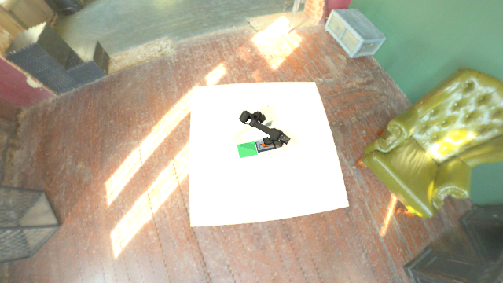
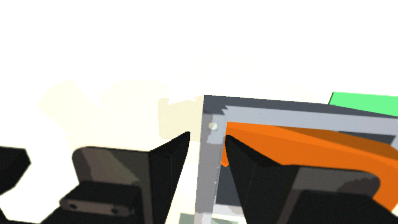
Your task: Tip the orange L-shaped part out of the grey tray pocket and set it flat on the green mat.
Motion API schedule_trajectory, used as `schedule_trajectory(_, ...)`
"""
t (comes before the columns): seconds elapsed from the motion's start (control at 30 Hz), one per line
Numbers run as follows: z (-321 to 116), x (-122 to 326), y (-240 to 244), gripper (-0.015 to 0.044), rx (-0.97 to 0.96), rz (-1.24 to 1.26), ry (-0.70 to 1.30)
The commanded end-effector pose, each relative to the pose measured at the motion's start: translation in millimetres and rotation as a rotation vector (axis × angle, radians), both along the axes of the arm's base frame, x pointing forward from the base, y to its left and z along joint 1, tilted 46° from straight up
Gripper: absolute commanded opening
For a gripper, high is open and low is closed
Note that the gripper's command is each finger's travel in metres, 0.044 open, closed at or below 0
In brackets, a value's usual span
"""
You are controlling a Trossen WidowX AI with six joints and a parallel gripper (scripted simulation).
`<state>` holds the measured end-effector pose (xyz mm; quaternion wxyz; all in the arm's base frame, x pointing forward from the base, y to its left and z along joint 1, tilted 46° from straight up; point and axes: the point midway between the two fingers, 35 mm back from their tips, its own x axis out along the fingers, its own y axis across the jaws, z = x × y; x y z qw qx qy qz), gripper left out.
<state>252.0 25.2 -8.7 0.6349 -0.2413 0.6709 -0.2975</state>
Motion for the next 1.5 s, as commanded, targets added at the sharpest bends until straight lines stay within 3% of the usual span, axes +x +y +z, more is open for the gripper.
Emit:
schedule_trajectory(0.0, -1, -1, -4, 0.018, -0.011, -0.002, 0.01)
schedule_trajectory(0.6, 3, 1, 17, 0.018, -0.009, -0.002, 0.01)
schedule_trajectory(0.93, 74, 8, 73, 0.018, -0.008, -0.002, 0.012)
schedule_trajectory(1.47, 72, 9, 74, 0.018, -0.007, 0.013, 0.007)
